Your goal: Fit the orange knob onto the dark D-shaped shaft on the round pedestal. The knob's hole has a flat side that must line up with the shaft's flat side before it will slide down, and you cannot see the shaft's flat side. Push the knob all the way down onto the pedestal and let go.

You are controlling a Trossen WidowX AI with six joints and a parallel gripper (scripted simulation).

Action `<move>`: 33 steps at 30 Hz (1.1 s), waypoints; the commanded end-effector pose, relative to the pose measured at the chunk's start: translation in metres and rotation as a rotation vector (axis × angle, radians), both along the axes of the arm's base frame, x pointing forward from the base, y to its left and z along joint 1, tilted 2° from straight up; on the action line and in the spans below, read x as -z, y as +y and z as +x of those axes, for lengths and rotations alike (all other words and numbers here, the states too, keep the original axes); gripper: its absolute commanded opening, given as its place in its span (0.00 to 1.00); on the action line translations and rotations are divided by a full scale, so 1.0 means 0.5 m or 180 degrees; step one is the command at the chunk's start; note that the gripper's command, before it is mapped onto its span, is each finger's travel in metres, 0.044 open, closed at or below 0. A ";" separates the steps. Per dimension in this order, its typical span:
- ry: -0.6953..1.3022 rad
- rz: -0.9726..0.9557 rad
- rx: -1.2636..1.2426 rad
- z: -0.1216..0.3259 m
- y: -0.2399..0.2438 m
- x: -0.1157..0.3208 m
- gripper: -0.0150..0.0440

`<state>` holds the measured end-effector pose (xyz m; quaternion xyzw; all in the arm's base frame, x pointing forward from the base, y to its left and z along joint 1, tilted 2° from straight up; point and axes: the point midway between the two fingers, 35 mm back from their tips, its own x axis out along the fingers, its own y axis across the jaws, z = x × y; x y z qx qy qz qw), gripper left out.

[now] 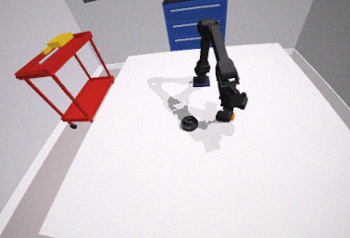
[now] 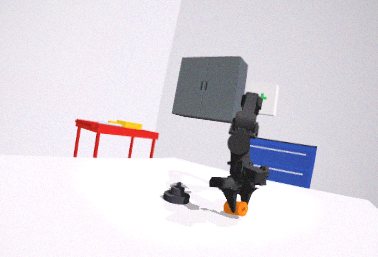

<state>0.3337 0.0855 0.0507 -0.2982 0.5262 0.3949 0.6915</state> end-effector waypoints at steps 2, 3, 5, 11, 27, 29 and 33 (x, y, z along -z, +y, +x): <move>-0.0143 0.0231 -0.0010 -0.005 -0.009 -0.004 0.56; -0.0169 0.0276 -0.0010 -0.006 -0.010 -0.005 0.56; -0.0223 0.0366 -0.0010 -0.008 -0.014 -0.007 0.56; -0.0382 0.0635 -0.0009 -0.015 -0.025 -0.010 0.56; -0.0798 0.1338 -0.0007 -0.031 -0.054 -0.013 0.56; -0.0849 0.1425 -0.0006 -0.034 -0.058 -0.013 0.56; -0.0953 0.1602 -0.0006 -0.038 -0.065 -0.012 0.56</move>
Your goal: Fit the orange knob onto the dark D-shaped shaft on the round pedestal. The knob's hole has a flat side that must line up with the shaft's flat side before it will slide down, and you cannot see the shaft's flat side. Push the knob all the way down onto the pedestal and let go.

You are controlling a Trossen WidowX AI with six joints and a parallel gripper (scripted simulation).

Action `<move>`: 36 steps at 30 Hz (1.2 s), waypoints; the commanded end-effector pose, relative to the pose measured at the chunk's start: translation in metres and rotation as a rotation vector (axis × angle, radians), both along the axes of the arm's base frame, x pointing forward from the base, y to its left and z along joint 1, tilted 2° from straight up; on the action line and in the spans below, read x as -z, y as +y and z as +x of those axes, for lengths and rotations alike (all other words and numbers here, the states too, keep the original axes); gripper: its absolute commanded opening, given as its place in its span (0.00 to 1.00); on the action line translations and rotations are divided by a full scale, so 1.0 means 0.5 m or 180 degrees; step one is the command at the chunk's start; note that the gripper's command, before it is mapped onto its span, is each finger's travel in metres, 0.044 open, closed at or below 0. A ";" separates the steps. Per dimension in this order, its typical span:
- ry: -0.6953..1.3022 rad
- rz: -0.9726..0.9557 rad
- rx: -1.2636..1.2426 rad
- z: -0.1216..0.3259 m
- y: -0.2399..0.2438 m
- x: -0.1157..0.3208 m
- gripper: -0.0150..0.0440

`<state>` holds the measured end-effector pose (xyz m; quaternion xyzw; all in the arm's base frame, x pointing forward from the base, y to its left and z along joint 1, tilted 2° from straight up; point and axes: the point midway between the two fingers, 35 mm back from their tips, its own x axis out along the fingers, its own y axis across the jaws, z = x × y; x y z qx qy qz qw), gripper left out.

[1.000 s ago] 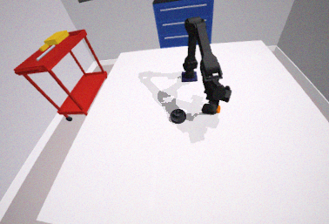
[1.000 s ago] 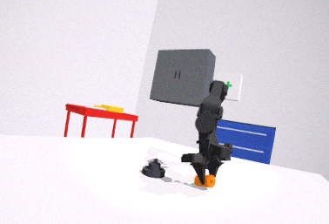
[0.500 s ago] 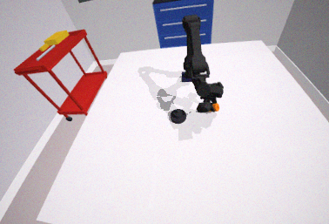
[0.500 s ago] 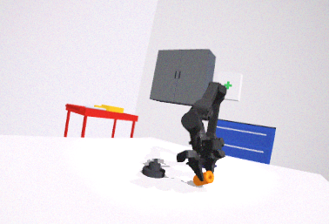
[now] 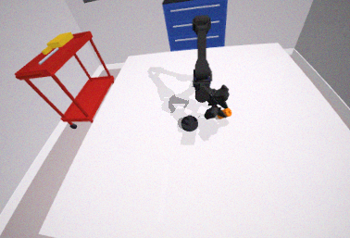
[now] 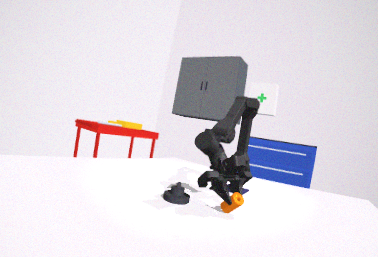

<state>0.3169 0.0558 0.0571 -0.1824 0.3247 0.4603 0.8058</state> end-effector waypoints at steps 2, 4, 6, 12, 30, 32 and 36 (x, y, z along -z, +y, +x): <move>-0.0143 0.0219 -0.0007 -0.006 -0.009 0.001 0.56; -0.0195 0.0309 -0.0007 -0.009 -0.013 0.002 0.56; -0.0248 0.0398 -0.0006 -0.011 -0.017 0.003 0.56; -0.0405 0.0666 -0.0005 -0.017 -0.027 0.007 0.56; -0.0657 0.1093 -0.0002 -0.031 -0.050 0.014 0.56; -0.0678 0.1153 -0.0001 -0.030 -0.047 0.015 0.65; -0.0678 0.1153 -0.0001 -0.030 -0.047 0.015 0.69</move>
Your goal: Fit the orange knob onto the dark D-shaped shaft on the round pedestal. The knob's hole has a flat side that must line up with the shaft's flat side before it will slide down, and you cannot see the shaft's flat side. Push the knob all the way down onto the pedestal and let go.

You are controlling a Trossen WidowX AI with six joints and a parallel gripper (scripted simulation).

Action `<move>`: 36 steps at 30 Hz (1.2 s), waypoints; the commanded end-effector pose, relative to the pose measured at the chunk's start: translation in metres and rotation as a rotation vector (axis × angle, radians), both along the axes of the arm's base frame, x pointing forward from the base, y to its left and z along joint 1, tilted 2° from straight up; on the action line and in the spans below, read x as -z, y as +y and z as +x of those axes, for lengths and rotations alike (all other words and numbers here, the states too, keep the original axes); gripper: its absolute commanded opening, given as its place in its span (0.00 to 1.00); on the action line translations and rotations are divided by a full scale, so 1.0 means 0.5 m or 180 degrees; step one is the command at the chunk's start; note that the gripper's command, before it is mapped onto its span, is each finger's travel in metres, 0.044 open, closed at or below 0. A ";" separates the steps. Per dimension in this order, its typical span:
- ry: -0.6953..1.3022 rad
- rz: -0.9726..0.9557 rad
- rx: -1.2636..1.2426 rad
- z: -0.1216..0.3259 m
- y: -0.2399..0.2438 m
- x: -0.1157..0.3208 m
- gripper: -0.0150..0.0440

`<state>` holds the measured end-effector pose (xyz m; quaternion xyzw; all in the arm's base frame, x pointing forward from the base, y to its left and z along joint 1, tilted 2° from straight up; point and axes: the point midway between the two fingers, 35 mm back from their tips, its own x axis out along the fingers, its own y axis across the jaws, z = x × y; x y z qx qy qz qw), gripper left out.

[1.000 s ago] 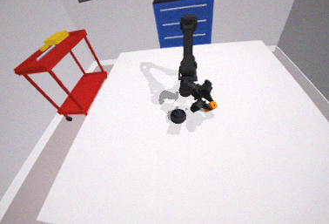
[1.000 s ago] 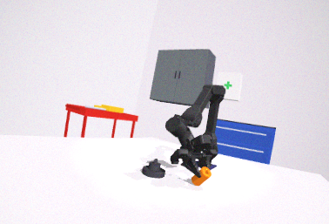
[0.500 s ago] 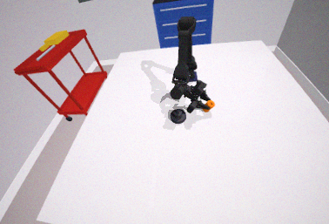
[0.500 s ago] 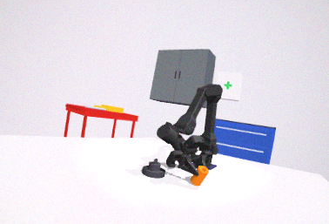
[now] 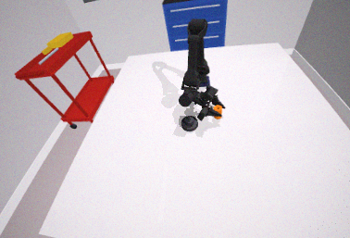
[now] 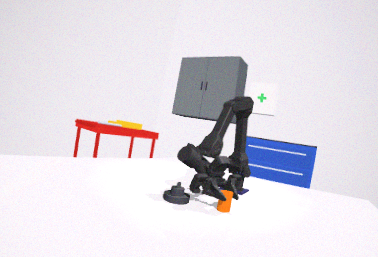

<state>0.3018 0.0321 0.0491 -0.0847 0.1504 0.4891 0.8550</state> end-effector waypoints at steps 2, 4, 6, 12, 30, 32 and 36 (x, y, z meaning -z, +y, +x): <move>0.0003 0.0016 0.0000 0.000 0.001 -0.001 0.69; 0.0003 0.0016 0.0000 0.000 0.001 -0.001 0.69; 0.0003 0.0016 0.0000 0.000 0.001 -0.001 0.69; 0.0003 0.0016 0.0000 0.000 0.001 -0.001 0.69; 0.0003 0.0016 0.0000 0.000 0.001 -0.001 1.00; 0.0003 0.0016 0.0000 0.000 0.001 -0.001 1.00; 0.0006 0.0014 0.0005 0.003 -0.001 -0.017 1.00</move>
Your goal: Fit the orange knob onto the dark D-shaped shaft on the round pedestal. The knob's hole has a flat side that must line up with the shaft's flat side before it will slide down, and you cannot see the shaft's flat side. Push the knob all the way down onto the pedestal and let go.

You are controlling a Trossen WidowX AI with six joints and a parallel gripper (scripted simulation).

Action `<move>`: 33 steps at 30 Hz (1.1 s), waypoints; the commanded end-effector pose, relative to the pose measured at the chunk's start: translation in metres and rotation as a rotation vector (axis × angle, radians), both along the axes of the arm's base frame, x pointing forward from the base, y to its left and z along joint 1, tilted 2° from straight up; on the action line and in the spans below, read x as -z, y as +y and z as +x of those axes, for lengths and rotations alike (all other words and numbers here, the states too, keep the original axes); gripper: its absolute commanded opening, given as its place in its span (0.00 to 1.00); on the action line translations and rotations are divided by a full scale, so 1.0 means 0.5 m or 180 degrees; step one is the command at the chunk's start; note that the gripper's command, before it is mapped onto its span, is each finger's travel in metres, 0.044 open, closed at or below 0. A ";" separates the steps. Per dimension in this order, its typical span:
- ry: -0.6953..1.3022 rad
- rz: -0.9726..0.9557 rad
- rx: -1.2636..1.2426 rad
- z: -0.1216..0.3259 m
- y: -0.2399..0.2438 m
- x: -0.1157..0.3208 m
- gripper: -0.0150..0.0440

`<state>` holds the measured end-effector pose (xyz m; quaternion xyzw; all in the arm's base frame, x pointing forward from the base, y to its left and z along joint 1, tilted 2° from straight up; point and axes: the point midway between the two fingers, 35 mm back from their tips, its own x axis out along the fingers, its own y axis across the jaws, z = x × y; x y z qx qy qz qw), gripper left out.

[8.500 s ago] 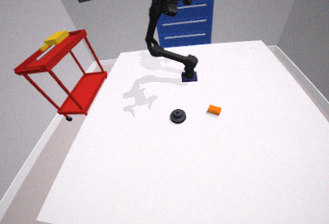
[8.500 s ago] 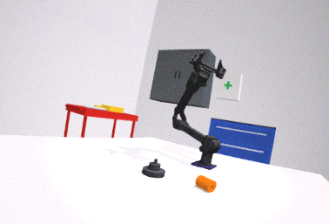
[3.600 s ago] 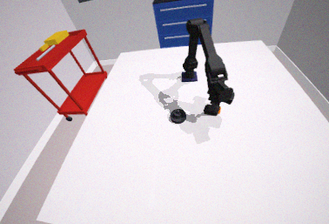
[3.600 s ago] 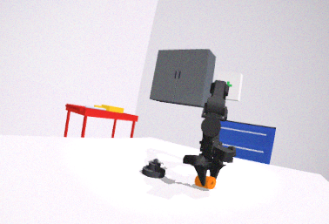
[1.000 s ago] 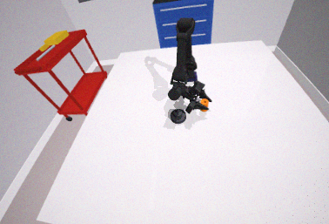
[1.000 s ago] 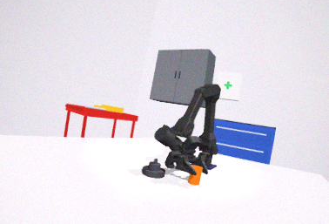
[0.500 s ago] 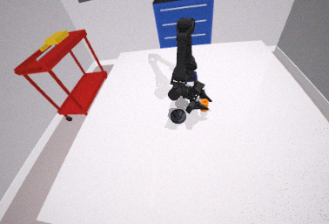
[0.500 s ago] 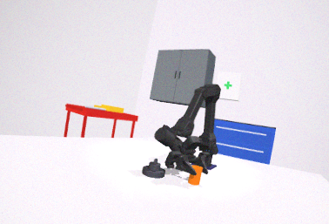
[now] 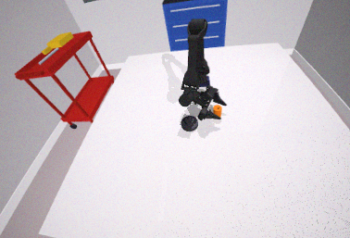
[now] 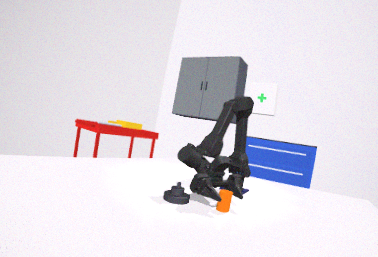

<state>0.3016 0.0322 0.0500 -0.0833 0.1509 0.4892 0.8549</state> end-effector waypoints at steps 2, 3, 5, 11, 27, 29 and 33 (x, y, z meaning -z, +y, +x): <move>0.0003 0.0002 0.0012 0.008 -0.005 -0.063 1.00; 0.0001 0.0000 0.0011 0.008 -0.005 -0.091 1.00; -0.0007 -0.0004 0.0003 0.004 -0.004 -0.142 1.00; 0.0021 -0.0031 0.0001 0.003 -0.002 -0.159 1.00; 0.1918 -0.3246 -0.0015 -0.002 0.000 -0.206 1.00; 0.1924 -0.3288 -0.0015 -0.003 -0.001 -0.209 1.00; 0.1924 -0.3288 -0.0015 -0.003 -0.001 -0.209 1.00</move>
